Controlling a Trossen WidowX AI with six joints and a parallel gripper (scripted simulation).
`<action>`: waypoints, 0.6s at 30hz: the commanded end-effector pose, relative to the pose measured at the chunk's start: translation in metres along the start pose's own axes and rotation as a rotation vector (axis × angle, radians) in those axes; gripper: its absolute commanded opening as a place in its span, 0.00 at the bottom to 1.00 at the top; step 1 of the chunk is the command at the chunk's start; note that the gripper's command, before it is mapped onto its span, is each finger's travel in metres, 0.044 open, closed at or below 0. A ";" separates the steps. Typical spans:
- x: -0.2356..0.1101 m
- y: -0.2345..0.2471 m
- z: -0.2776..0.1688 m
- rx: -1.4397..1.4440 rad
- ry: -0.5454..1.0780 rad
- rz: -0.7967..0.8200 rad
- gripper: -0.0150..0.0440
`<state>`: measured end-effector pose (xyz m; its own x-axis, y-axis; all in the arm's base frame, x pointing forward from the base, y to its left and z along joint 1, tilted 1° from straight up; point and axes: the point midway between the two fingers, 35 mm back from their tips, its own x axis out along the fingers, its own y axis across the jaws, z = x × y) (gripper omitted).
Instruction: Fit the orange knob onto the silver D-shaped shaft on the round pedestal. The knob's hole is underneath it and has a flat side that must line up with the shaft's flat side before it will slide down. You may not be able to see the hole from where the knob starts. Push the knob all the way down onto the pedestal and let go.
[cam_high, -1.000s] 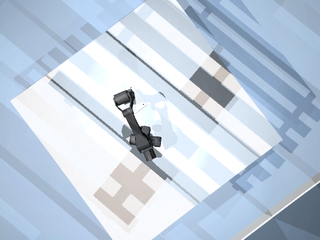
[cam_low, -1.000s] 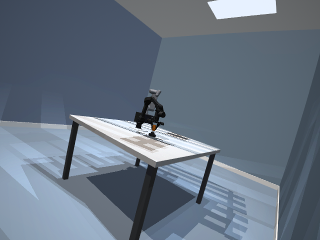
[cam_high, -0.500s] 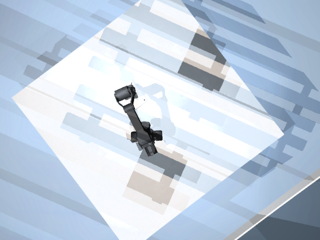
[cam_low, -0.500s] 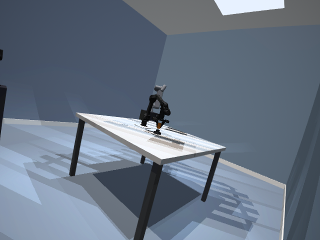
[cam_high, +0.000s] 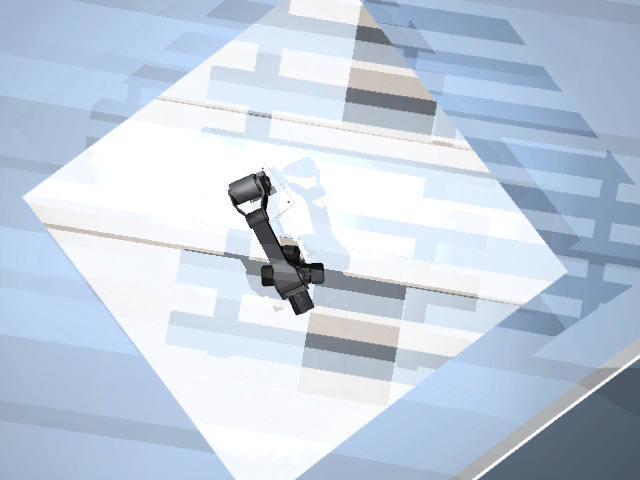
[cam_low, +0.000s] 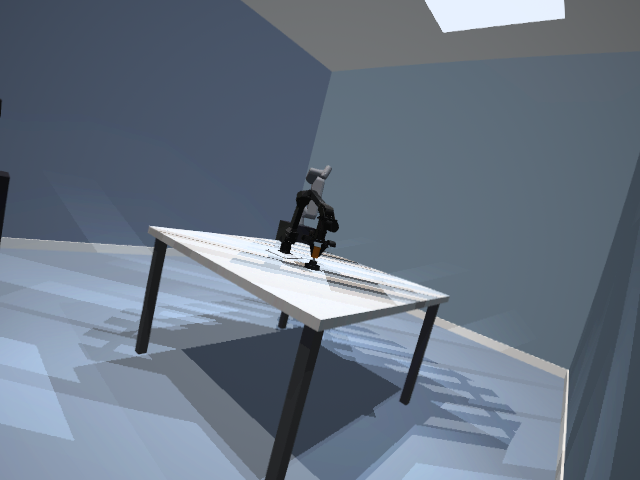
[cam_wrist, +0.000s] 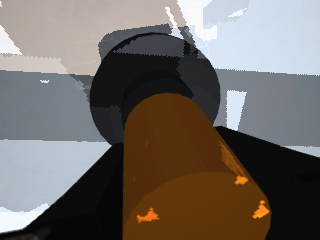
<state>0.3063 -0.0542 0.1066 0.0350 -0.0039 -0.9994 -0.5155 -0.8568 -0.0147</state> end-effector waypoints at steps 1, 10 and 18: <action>-0.003 -0.001 -0.001 -0.028 0.004 -0.003 0.25; -0.001 -0.001 -0.001 -0.212 0.004 -0.002 0.25; 0.001 -0.001 -0.001 -0.212 0.004 -0.002 0.25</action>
<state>0.3069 -0.0538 0.1060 0.0362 -0.0040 -0.9993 -0.3302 -0.9439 -0.0082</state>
